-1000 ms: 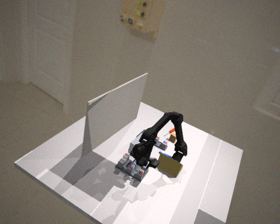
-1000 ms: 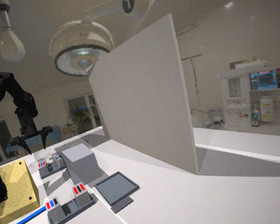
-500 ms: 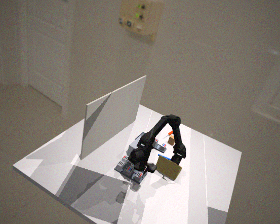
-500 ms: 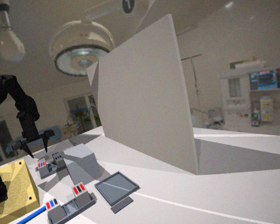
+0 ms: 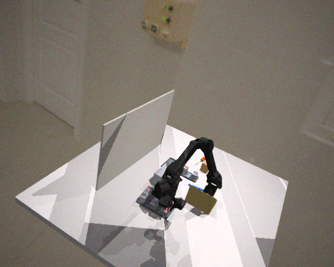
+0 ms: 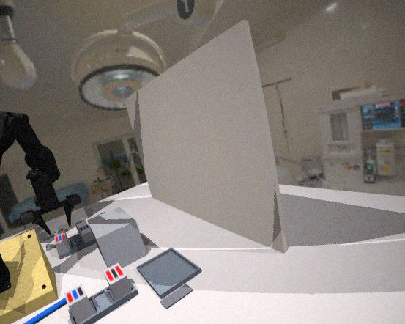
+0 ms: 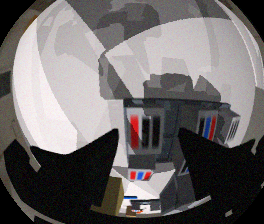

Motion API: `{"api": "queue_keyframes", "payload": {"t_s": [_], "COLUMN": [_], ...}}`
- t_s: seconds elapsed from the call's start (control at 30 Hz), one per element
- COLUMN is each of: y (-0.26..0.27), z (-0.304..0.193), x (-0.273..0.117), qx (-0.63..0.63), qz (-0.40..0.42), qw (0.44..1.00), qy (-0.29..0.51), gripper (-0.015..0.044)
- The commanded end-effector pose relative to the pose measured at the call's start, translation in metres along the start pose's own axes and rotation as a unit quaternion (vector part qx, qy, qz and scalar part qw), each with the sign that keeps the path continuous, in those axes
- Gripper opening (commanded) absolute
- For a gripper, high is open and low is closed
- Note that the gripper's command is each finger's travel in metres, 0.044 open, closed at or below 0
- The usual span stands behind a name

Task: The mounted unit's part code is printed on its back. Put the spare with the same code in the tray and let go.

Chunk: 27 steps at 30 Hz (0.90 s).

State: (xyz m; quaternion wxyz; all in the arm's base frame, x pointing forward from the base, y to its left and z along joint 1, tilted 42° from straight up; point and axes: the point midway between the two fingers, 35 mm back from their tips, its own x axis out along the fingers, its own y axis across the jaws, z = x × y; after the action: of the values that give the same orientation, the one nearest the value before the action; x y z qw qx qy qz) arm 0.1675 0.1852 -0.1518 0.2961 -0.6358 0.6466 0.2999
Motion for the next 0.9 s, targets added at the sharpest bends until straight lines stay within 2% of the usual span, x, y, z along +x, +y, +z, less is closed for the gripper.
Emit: {"api": "queue_keyframes", "payload": {"t_s": [0.0,0.53,0.83,0.87], "y": [0.001,0.003,0.003,0.003], "z": [-0.002,-0.004,-0.004,-0.003], "x": [0.010,0.035,0.037,0.035], "qx": [-0.002,-0.002,-0.002,-0.001], "qz": [0.001,0.001,0.001,0.002], "qw": [1.000,1.000,1.000,1.000], "qy": [0.005,0.005,0.005,0.004], "gripper": [0.0300,0.0300,0.0300,0.0274]}}
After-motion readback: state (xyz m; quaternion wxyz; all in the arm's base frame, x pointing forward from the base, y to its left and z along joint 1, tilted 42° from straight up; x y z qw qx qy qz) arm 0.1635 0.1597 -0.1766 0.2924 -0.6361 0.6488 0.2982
